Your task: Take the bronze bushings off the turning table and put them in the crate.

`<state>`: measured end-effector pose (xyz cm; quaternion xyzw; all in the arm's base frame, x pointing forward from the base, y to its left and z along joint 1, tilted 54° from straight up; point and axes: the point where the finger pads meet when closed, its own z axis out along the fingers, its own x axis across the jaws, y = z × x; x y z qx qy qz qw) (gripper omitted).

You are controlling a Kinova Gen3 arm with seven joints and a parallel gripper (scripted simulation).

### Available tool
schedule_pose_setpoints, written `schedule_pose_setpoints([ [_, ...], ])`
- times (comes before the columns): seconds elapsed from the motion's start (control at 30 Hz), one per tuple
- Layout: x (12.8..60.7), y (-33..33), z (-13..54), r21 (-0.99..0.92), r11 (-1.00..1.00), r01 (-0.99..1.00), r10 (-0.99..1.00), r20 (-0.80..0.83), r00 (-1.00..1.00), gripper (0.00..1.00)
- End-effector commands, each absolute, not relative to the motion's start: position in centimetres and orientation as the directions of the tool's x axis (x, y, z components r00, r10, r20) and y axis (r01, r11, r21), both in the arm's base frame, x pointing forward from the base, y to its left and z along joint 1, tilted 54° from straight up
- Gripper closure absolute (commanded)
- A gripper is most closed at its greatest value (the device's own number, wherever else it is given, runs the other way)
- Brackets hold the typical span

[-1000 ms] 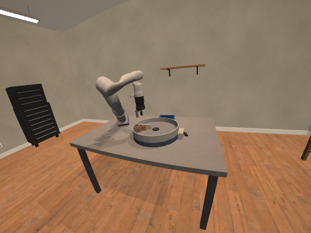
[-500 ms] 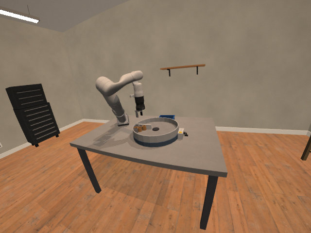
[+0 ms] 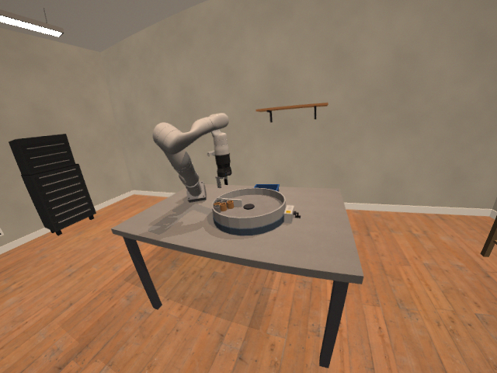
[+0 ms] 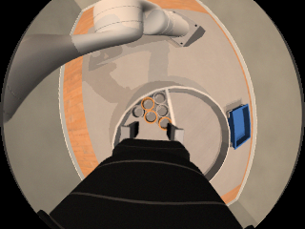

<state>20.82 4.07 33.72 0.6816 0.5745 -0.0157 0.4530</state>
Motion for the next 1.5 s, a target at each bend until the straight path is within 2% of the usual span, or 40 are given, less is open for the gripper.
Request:
schedule_pose_setpoints([
  [0.0,20.8,4.1,33.7,0.6,0.071,0.797,0.769,-0.542,0.339,0.0],
  [0.1,20.8,4.1,33.7,0.6,0.071,0.797,0.769,-0.542,0.339,0.0],
  [0.13,20.9,4.1,33.7,0.625,0.034,0.78,0.772,-0.512,0.377,0.66],
  [0.27,21.2,4.0,33.4,0.71,-0.112,0.695,0.764,-0.385,0.517,0.66],
  [0.67,21.2,4.0,33.4,0.71,-0.112,0.695,0.764,-0.385,0.517,0.66],
  [0.83,21.6,3.8,33.0,0.781,-0.289,0.553,0.716,-0.207,0.667,0.66],
  [1.23,21.6,3.8,33.0,0.781,-0.289,0.553,0.716,-0.207,0.667,0.66],
  [1.4,22.0,3.6,32.6,0.808,-0.45,0.381,0.628,-0.017,0.778,0.66],
  [1.47,22.0,3.6,32.6,0.808,-0.45,0.381,0.628,-0.017,0.778,0.66],
])
